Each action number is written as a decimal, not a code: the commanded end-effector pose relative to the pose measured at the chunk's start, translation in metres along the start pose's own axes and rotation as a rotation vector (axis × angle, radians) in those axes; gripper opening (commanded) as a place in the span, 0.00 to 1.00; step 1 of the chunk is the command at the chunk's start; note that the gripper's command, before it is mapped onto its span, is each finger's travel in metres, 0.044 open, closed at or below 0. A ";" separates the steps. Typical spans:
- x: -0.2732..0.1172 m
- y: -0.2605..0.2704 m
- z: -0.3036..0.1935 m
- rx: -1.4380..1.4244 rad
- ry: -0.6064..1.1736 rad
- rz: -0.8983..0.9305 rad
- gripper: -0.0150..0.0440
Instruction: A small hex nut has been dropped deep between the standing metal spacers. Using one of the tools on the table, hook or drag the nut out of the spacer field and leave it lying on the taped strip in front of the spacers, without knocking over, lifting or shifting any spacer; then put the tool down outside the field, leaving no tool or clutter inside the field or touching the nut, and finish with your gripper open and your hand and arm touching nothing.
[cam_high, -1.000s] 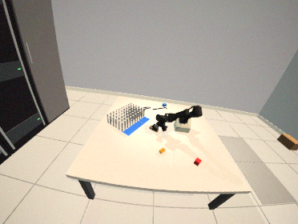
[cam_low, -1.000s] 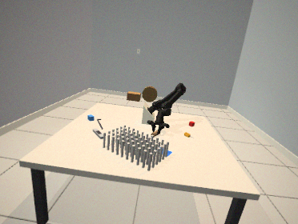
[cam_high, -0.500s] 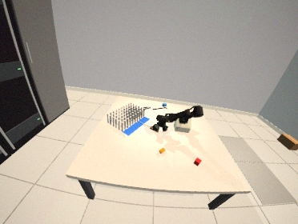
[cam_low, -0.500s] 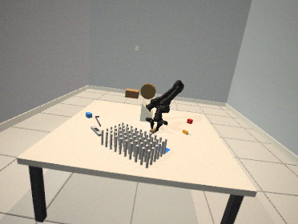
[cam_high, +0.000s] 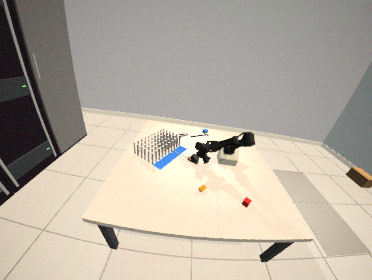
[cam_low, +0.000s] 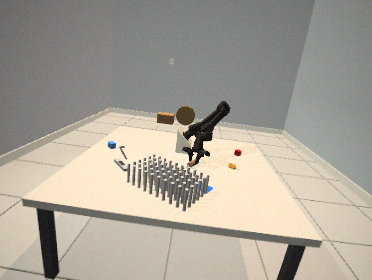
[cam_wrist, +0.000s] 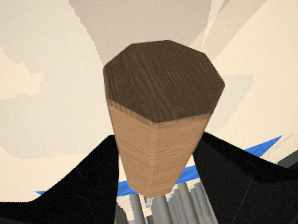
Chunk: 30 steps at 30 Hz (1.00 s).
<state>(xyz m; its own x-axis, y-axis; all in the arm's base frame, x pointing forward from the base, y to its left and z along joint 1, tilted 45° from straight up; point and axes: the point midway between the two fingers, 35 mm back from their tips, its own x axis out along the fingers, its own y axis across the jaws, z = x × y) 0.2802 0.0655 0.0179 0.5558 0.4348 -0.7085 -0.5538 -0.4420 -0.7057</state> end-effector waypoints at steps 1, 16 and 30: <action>-0.003 -0.005 -0.004 -0.009 0.006 -0.009 0.25; -0.015 -0.006 0.000 -0.010 0.006 -0.010 0.25; -0.036 -0.001 0.025 -0.003 0.006 -0.005 0.25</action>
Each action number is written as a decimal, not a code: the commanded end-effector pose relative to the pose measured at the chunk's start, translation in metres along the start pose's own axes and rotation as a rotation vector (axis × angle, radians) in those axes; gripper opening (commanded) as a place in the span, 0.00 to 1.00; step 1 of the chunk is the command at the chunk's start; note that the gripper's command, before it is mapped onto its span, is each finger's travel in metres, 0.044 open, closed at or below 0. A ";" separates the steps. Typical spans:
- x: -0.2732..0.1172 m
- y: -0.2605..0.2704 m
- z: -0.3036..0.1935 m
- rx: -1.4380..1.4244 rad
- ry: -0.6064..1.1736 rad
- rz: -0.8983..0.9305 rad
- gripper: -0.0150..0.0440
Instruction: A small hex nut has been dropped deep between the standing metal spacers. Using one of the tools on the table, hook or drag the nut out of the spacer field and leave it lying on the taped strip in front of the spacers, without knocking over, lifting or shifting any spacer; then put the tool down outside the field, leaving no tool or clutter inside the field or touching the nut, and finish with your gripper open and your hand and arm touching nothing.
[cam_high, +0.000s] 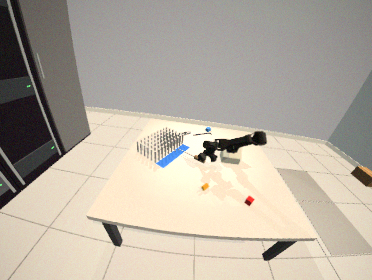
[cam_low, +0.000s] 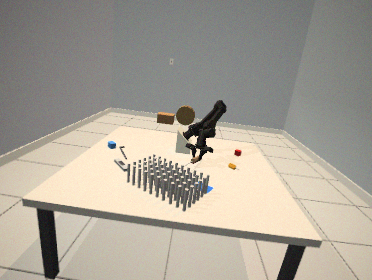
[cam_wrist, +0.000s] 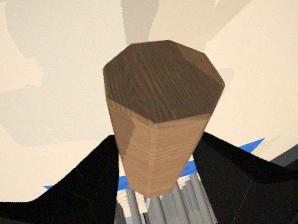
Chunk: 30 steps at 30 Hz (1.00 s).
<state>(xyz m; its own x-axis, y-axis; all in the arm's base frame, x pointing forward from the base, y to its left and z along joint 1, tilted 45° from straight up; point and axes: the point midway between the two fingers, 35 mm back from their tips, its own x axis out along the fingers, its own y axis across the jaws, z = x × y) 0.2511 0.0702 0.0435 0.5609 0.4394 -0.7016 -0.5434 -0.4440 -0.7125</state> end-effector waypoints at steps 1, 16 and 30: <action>-0.004 0.002 0.002 0.004 0.007 0.006 0.25; -0.045 -0.009 -0.037 -0.010 0.004 0.033 0.25; -0.099 -0.019 -0.063 -0.007 0.005 0.016 0.25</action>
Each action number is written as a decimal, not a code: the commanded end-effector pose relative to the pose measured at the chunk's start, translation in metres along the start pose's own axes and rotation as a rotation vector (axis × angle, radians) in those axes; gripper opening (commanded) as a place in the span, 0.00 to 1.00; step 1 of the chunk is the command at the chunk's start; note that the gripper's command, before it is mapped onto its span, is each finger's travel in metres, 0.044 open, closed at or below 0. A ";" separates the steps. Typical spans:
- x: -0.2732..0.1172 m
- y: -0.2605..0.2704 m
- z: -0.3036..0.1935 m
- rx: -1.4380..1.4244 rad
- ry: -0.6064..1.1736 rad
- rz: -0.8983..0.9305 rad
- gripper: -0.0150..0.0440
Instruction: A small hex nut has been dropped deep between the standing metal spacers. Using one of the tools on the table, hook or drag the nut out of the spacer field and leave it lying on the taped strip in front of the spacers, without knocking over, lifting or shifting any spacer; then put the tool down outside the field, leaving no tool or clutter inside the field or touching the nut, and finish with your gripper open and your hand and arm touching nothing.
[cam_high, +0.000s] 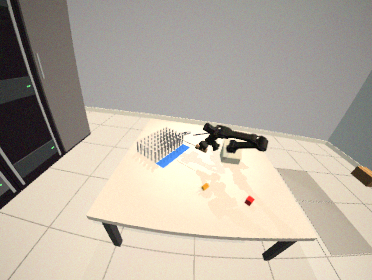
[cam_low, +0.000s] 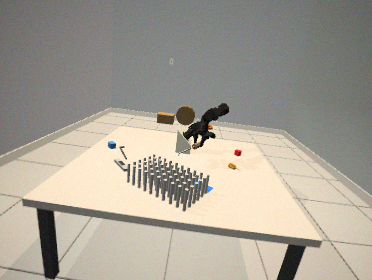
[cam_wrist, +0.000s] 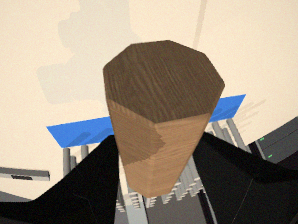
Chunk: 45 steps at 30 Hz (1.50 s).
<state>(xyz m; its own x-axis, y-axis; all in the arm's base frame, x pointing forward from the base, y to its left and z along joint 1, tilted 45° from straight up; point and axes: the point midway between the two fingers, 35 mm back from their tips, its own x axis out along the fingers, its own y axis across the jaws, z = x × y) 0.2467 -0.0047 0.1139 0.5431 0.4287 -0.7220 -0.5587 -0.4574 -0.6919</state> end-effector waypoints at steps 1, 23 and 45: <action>-0.018 -0.005 -0.007 -0.005 0.009 -0.015 0.25; -0.035 -0.083 0.058 -0.563 -0.059 -0.269 0.25; -0.101 -0.139 0.163 -1.208 -0.115 -0.678 0.25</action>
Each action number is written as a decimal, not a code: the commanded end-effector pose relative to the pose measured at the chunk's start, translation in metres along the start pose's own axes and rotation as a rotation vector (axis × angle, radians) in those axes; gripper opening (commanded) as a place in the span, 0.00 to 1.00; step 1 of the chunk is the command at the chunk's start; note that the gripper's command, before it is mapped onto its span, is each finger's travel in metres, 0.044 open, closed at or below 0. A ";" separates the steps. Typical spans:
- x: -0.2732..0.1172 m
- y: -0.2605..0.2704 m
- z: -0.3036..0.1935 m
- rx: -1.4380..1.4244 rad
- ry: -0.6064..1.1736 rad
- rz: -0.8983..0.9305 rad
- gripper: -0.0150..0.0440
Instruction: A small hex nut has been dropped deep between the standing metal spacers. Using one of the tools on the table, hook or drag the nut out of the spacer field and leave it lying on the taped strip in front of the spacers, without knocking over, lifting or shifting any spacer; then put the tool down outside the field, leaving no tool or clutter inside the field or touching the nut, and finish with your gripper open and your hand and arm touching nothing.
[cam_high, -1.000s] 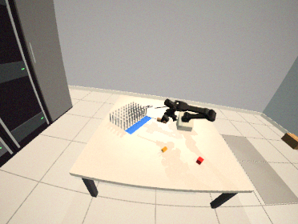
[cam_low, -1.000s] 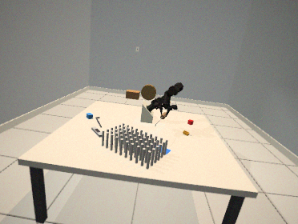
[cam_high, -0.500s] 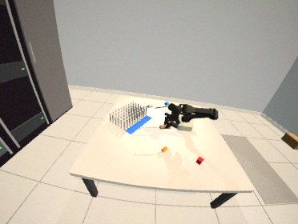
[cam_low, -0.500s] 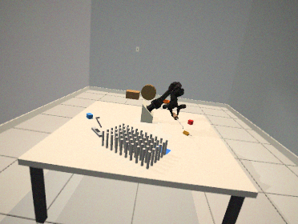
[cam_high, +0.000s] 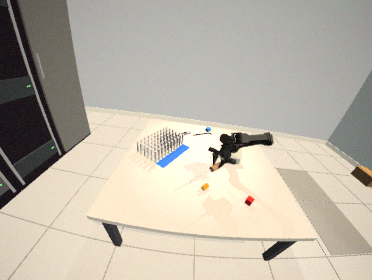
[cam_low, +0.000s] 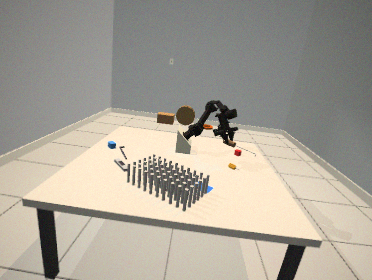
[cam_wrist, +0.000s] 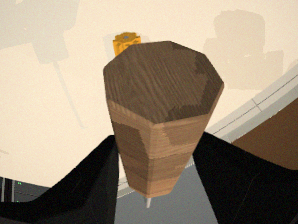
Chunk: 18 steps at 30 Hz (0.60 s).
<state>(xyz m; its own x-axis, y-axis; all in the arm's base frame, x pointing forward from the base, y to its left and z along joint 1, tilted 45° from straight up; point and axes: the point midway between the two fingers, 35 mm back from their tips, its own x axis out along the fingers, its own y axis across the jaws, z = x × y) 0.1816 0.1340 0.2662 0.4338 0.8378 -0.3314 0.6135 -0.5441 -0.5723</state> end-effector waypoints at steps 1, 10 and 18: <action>-0.005 -0.028 -0.001 -0.133 0.012 -0.081 0.25; -0.019 -0.080 0.007 -0.370 0.031 -0.247 0.25; -0.019 -0.081 0.008 -0.375 0.032 -0.250 0.25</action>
<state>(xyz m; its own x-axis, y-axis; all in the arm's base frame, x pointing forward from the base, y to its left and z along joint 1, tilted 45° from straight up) 0.1211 0.1618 0.3102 0.2646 0.9436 -0.1988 0.8871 -0.3190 -0.3336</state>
